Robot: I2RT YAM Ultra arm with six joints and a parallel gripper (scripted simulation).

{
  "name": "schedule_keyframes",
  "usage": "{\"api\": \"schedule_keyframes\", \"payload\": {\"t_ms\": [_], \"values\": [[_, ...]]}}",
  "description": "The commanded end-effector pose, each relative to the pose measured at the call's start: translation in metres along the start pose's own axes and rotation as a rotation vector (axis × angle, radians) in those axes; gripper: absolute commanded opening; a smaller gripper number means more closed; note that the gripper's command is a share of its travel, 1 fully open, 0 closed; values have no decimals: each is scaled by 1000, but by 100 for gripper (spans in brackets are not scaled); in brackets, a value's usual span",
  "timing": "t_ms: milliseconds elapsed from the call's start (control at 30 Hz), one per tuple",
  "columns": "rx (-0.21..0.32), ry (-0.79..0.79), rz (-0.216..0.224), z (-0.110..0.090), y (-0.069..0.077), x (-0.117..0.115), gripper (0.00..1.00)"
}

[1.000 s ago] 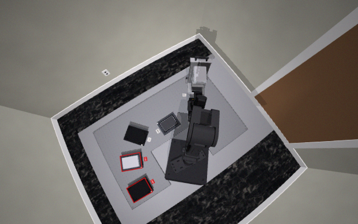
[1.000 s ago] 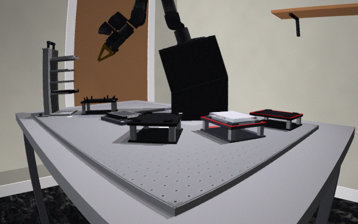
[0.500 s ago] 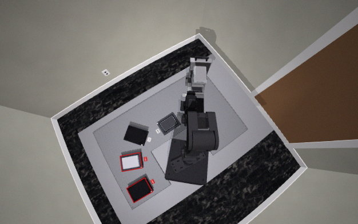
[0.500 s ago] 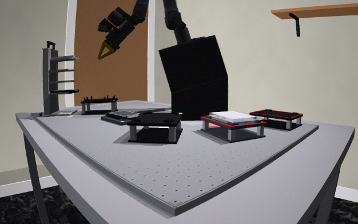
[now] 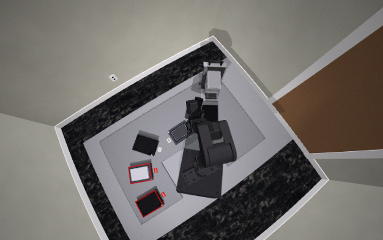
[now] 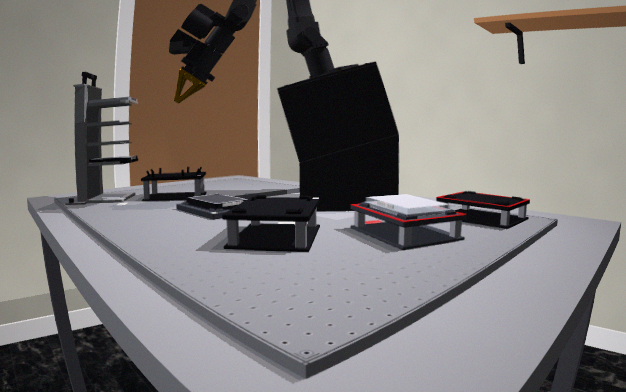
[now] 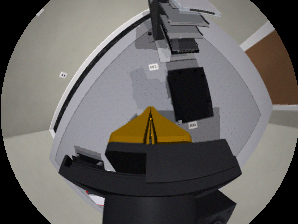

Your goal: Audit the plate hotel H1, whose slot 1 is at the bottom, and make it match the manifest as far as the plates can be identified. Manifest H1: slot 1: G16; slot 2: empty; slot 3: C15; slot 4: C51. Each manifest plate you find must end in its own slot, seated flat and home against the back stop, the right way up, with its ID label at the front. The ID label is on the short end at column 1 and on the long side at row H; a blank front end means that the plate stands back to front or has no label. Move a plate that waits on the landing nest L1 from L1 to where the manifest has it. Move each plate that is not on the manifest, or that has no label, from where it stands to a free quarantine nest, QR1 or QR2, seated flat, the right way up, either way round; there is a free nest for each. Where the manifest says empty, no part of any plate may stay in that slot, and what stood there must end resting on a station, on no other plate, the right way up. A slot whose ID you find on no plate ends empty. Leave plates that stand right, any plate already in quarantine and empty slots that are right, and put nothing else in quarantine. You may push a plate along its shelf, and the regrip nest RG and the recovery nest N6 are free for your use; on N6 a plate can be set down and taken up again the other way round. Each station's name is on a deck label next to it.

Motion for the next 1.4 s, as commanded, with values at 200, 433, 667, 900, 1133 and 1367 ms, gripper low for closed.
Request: {"api": "schedule_keyframes", "payload": {"t_ms": [200, 433, 667, 900, 1133, 1367], "values": [[102, -147, -70, -10, 7, 14, 0], [154, -209, -91, -9, 7, 14, 0], [226, -295, -121, -9, 7, 14, 0], [298, -382, -150, -8, 7, 14, 0], [349, -444, -172, -7, 7, 14, 0], [422, -530, -201, -7, 6, 14, 0]]}}
Point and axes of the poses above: the point where the finger pads meet when closed, its own y axis back along the fingers, its own x axis across the jaws, z = x × y, the point moved 1 cm from there along y, back along the fingers, and after that the axes turned 4 degrees about y, right-handed, at the moved point
